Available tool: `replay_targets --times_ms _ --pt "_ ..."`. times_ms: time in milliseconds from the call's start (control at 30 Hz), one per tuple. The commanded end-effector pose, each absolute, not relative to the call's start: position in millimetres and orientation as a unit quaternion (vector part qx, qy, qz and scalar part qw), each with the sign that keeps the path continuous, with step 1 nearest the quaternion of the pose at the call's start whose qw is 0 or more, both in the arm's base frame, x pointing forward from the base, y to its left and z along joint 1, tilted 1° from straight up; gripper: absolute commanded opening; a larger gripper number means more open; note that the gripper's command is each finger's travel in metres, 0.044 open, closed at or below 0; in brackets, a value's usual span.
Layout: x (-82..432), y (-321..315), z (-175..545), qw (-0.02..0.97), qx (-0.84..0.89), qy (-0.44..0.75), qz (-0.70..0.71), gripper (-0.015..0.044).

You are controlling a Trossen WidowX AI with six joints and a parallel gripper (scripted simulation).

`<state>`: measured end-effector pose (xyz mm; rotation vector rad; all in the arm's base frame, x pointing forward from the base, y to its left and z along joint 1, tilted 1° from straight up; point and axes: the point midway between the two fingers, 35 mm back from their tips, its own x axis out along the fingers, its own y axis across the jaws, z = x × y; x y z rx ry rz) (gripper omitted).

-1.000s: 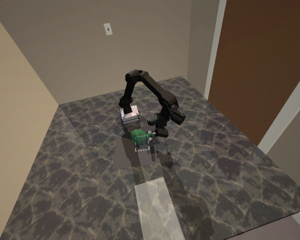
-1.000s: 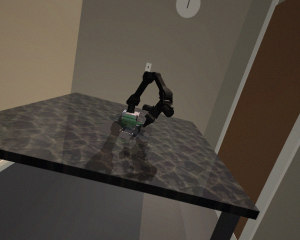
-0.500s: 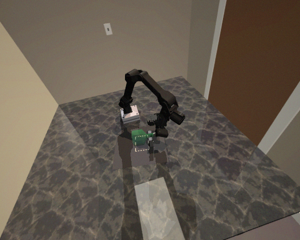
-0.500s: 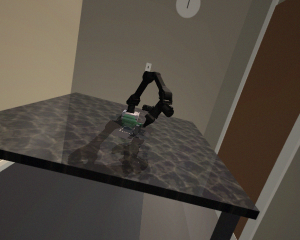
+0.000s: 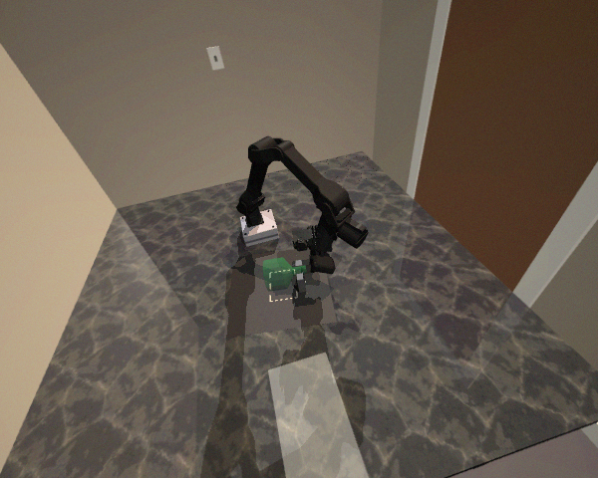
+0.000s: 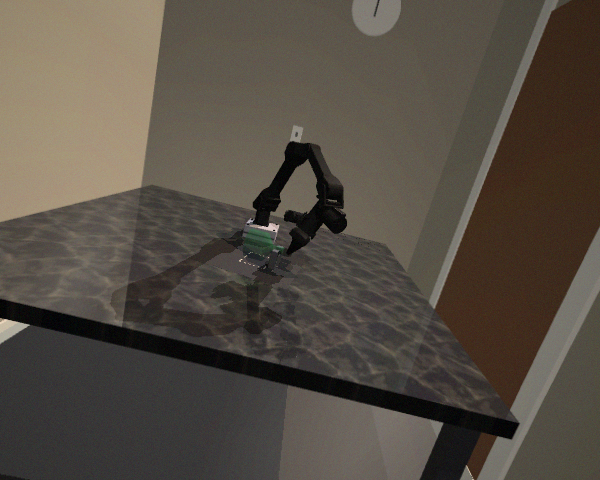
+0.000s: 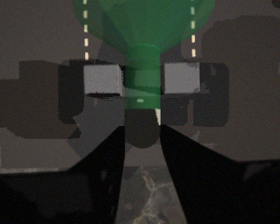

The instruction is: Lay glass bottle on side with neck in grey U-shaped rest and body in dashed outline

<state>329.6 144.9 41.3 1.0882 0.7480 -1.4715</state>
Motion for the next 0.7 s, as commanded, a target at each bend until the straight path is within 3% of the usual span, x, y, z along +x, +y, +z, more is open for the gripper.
replay_targets --times_ms 0,467,667 --pt "328.5 139.9 39.2 0.55 0.457 0.315 -0.624 0.0102" --pt "329.5 145.0 40.9 0.55 0.462 0.316 -0.62 0.0102" --pt "329.5 145.0 40.9 0.55 0.462 0.316 -0.62 0.026"
